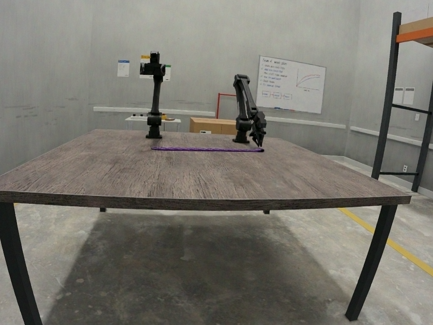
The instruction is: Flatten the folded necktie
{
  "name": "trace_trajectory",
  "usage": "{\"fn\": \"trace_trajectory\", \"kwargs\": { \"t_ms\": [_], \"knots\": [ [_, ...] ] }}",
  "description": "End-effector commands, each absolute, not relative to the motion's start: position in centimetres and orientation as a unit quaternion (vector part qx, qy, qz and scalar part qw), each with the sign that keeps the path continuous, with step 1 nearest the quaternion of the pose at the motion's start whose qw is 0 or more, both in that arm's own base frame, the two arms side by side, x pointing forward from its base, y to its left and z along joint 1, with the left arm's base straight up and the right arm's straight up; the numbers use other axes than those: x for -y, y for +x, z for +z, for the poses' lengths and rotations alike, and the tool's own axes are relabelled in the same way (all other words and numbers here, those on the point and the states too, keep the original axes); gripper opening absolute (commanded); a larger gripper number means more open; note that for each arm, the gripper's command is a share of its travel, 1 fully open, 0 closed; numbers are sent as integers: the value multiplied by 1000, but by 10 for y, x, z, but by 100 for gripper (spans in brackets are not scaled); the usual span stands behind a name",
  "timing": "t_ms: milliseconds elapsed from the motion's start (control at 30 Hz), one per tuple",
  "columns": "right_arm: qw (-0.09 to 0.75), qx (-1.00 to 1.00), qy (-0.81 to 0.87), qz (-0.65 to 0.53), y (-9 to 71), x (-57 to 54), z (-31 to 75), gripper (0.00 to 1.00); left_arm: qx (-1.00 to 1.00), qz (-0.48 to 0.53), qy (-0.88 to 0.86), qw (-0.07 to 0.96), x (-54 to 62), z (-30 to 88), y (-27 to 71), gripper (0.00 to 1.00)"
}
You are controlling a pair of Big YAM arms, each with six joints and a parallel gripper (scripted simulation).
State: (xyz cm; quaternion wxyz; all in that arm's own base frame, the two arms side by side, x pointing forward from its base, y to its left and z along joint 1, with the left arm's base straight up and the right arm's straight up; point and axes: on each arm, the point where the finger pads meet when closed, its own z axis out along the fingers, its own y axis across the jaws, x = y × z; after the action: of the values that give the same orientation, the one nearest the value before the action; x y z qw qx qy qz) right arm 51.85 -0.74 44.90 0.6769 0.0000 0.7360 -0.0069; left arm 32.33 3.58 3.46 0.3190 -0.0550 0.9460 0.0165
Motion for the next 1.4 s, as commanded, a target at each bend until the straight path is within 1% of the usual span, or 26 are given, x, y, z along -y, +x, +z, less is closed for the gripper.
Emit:
{"fn": "trace_trajectory", "kwargs": {
  "t_ms": [0, 500, 567, 700, 1200, 1367],
  "knots": [
    [700, -714, 0, 1, 521, 0, 481, 100, -931, 18, -50, 361, -38, 72, 356, 17],
    [700, -714, 0, 1, 521, 0, 481, 100, -904, 15, -42, 426, -31, 144, 385, 33],
    [700, -714, 0, 1, 521, 0, 481, 100, -904, 15, -42, 426, -31, 144, 385, 33],
    [700, -714, 0, 1, 521, 0, 481, 100, -893, 14, -39, 448, -29, 169, 395, 37],
    [700, -714, 0, 1, 521, 0, 481, 100, -868, 12, -32, 496, -24, 223, 417, 46],
    [700, -714, 0, 1, 521, 0, 481, 100, -864, 12, -31, 502, -23, 230, 420, 47]
  ]
}}
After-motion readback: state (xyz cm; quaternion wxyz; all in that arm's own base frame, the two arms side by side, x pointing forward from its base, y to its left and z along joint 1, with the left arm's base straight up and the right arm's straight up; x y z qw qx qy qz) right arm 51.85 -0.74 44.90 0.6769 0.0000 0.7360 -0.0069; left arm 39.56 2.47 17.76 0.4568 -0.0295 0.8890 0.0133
